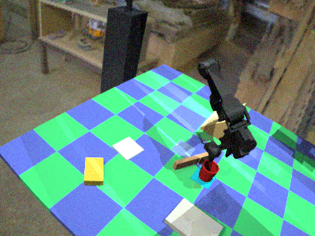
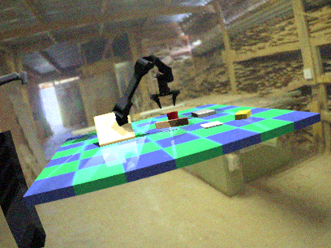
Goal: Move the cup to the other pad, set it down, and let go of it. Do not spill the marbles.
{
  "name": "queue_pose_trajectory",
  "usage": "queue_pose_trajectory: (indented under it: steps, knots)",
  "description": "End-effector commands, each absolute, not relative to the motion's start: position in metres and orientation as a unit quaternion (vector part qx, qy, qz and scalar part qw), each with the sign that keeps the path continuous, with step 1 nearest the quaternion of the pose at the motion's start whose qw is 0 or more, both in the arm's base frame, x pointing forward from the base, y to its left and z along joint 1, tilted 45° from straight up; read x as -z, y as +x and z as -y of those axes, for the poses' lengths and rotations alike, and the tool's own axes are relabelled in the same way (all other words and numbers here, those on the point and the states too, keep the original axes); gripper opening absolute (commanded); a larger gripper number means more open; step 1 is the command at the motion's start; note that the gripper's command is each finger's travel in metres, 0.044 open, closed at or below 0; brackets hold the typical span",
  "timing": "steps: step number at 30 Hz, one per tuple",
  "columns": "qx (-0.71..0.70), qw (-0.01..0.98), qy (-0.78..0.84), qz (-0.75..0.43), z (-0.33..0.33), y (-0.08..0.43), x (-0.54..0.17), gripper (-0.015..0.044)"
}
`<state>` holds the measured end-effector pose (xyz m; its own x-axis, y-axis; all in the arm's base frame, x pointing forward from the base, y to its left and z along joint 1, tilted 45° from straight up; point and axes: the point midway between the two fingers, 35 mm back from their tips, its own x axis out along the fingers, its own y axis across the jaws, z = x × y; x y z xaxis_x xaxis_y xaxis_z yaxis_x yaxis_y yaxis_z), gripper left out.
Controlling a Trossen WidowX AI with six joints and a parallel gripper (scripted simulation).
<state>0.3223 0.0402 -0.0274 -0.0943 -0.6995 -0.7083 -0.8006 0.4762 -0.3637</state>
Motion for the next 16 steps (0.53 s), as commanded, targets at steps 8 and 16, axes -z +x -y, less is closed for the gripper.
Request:
queue_pose_trajectory:
  steps: [8,16]
  knots:
    - [-0.058,0.445,-0.505,-0.738,-0.068,0.328,0.000,0.0440]
    - [-0.058,0.444,-0.508,-0.736,-0.068,0.329,-0.001,0.0440]
